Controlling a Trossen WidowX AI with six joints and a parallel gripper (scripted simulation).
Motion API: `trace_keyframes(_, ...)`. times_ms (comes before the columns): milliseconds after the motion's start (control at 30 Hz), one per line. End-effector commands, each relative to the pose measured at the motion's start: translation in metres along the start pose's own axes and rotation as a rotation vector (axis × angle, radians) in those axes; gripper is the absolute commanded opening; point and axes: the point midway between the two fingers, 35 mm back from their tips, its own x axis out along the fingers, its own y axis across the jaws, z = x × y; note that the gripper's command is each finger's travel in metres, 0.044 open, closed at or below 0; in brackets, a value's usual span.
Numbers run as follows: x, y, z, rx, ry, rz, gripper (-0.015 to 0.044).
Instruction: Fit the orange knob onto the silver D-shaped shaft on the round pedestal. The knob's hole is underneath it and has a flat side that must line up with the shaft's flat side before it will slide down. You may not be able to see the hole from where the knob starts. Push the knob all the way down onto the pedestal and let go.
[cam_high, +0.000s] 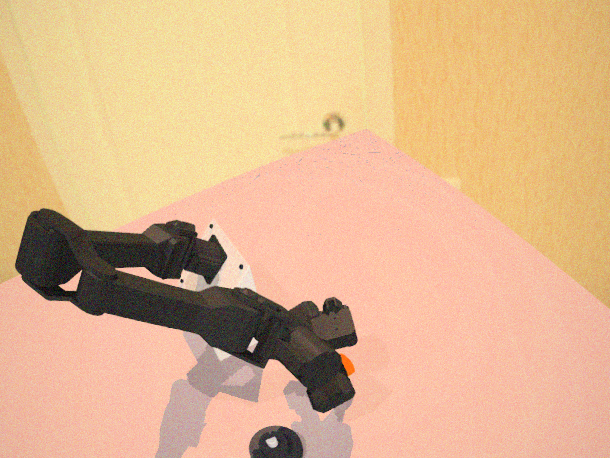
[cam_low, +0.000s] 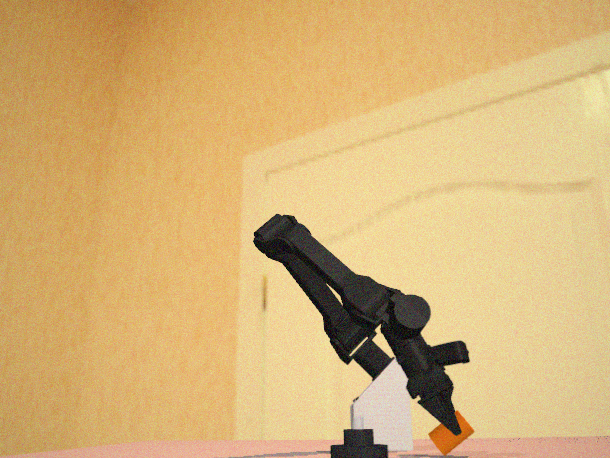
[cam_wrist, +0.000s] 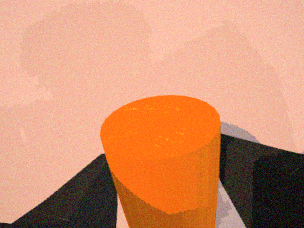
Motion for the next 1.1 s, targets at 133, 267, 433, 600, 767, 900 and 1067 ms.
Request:
trace_keyframes(133, -0.005, 0.001, -0.009, -0.003, -0.144, -0.001, 0.0181)
trace_keyframes(267, -0.007, 0.001, -0.013, -0.004, -0.213, 0.000, 0.0181)
trace_keyframes(433, -0.008, 0.001, -0.018, -0.004, -0.299, 0.000, 0.0181)
trace_keyframes(600, -0.010, 0.001, -0.024, -0.005, -0.386, 0.001, 0.0181)
trace_keyframes(767, -0.011, 0.002, -0.029, -0.005, -0.467, 0.002, 0.0181)
trace_keyframes(900, -0.011, 0.002, -0.034, -0.005, -0.533, 0.002, 0.0181)
trace_keyframes(1067, -0.012, 0.002, -0.033, -0.005, -0.492, 0.002, 0.0181)
